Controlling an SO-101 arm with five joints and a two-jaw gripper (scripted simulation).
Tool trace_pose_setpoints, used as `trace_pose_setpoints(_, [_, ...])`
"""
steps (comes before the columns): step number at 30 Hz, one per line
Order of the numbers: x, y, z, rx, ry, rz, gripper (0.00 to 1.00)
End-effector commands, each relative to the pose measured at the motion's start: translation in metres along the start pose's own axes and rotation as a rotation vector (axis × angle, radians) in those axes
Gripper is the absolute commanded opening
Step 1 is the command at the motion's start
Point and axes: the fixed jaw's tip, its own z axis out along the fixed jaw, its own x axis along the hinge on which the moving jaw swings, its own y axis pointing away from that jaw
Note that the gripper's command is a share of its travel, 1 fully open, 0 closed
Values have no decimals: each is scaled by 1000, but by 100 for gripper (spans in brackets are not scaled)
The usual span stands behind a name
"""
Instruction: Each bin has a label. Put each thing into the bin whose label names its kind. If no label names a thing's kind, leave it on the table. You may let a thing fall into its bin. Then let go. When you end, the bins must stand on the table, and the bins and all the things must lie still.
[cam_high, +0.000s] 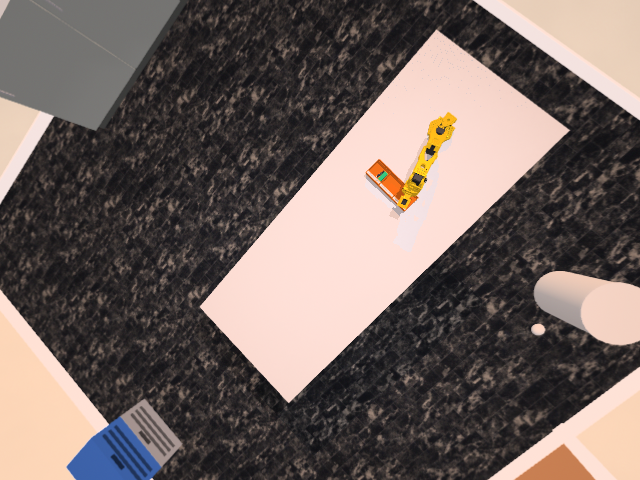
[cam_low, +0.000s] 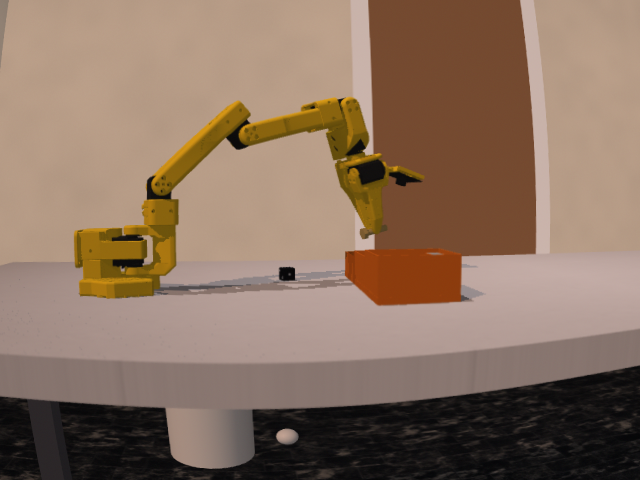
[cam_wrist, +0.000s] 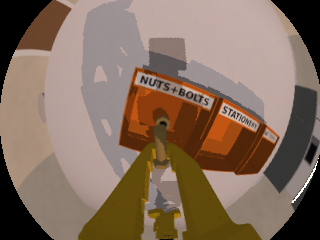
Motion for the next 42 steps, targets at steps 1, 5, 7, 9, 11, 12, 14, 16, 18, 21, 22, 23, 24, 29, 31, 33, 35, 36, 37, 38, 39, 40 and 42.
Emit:
trace_pose_setpoints(1, [-8,1,-13,-3,-55,-10,0])
trace_pose_setpoints(5, [-8,1,-13,-3,-55,-10,0])
trace_pose_setpoints(7, [-8,1,-13,-3,-55,-10,0])
trace_pose_setpoints(9, [-8,1,-13,-3,-55,-10,0])
trace_pose_setpoints(11, [-8,1,-13,-3,-55,-10,0])
trace_pose_setpoints(12, [-13,3,-13,-5,-90,-32,0])
trace_pose_setpoints(14, [-13,3,-13,-5,-90,-32,0])
trace_pose_setpoints(16, [-13,3,-13,-5,-90,-32,0])
trace_pose_setpoints(18, [-13,3,-13,-5,-90,-32,0])
trace_pose_setpoints(21, [-13,3,-13,-5,-90,-32,0])
trace_pose_setpoints(22, [-13,3,-13,-5,-90,-32,0])
trace_pose_setpoints(23, [-13,3,-13,-5,-90,-32,0])
trace_pose_setpoints(24, [-13,3,-13,-5,-90,-32,0])
trace_pose_setpoints(29, [-13,3,-13,-5,-90,-32,0])
trace_pose_setpoints(31, [-13,3,-13,-5,-90,-32,0])
trace_pose_setpoints(33, [-13,3,-13,-5,-89,-32,0])
trace_pose_setpoints(35, [-13,3,-12,-5,-88,-32,0])
trace_pose_setpoints(36, [-13,3,-12,-5,-86,-32,0])
trace_pose_setpoints(37, [-13,3,-12,-5,-85,-32,0])
trace_pose_setpoints(38, [-13,3,-11,-5,-84,-32,0])
trace_pose_setpoints(39, [-12,3,-11,-5,-82,-32,0])
trace_pose_setpoints(40, [-12,3,-11,-5,-82,-32,0])
trace_pose_setpoints(42, [-12,3,-10,-4,-81,-32,0])
